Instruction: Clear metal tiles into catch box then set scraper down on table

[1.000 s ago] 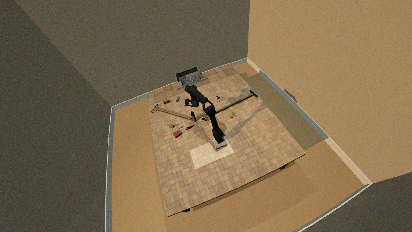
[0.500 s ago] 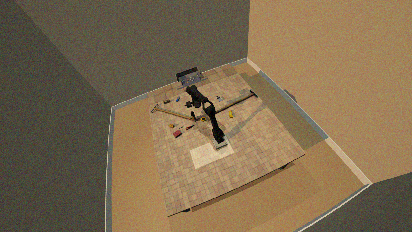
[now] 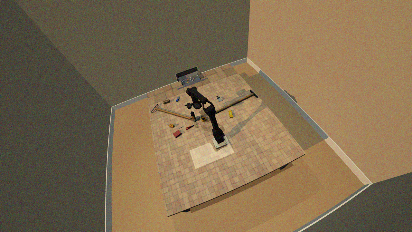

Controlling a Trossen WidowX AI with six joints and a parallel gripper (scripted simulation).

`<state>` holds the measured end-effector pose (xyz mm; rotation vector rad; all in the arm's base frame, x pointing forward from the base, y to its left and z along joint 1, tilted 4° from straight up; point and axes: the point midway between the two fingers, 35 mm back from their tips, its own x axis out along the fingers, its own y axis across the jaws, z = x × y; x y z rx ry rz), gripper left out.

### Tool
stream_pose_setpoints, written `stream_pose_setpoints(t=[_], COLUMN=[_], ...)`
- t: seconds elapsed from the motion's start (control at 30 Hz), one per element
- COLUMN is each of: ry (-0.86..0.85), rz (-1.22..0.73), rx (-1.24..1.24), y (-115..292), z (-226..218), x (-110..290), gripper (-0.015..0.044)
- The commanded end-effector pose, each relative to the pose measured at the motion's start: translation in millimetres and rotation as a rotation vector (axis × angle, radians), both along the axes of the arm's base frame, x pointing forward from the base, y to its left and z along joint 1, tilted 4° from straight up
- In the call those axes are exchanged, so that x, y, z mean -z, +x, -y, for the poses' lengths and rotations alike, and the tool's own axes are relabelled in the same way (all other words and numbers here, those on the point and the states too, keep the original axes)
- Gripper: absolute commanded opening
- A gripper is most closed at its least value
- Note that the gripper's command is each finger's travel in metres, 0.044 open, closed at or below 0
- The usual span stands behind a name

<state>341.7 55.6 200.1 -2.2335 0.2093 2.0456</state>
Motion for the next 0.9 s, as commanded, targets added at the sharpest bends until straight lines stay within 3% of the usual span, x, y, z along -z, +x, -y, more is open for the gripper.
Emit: stream_pose_setpoints(t=[0.0,0.87], ry=[0.004,0.003], rz=[-0.002,-0.003], rx=[-0.005,-0.005], y=[1,5], z=[0,1], x=[8,55], gripper=[0.0,0.0])
